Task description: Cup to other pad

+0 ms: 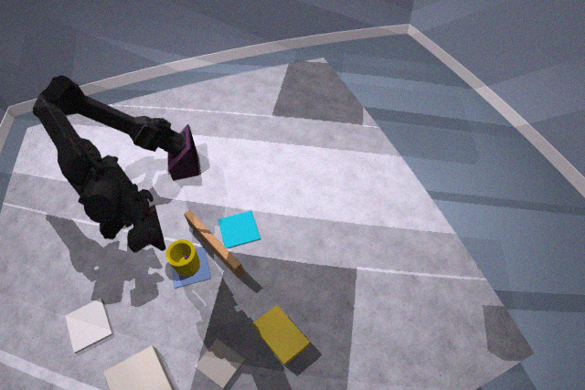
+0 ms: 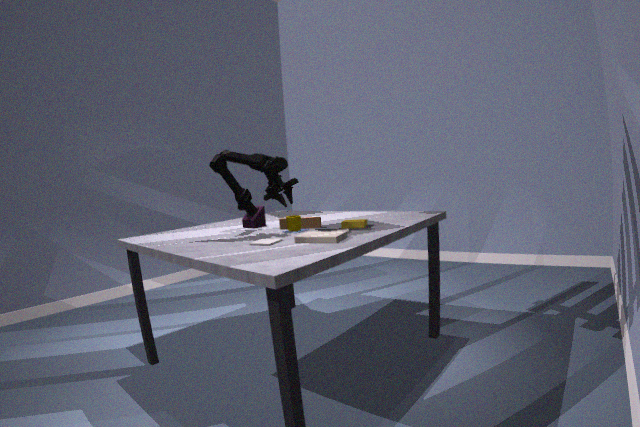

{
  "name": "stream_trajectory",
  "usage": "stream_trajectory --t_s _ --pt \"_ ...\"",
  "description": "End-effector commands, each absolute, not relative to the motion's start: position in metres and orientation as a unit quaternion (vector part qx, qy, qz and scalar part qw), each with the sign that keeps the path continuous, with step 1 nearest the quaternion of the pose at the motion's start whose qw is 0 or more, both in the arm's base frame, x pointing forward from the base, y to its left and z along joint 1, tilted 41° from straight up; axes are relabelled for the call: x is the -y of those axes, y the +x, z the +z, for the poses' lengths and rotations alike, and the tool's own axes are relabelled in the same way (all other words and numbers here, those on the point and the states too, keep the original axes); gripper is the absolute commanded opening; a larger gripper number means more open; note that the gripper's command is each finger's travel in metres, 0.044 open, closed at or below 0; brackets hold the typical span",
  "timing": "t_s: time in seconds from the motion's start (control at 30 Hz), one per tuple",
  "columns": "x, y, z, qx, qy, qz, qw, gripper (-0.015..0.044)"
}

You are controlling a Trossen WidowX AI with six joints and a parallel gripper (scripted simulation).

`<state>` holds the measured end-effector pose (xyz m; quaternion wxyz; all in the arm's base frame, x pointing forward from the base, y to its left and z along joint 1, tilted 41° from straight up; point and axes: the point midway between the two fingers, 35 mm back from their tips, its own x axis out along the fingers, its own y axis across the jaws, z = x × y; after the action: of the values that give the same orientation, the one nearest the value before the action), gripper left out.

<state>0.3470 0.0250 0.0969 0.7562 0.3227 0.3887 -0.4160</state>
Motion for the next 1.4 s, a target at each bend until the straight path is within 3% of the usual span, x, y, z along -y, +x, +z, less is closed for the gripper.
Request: stream_trajectory --t_s 0.0,1.37 --pt "-0.03 0.327 0.058 -0.339 0.264 -0.594 0.68 0.0167" --pt "-0.001 0.326 0.021 -0.329 0.255 -0.608 0.676 0.0167"
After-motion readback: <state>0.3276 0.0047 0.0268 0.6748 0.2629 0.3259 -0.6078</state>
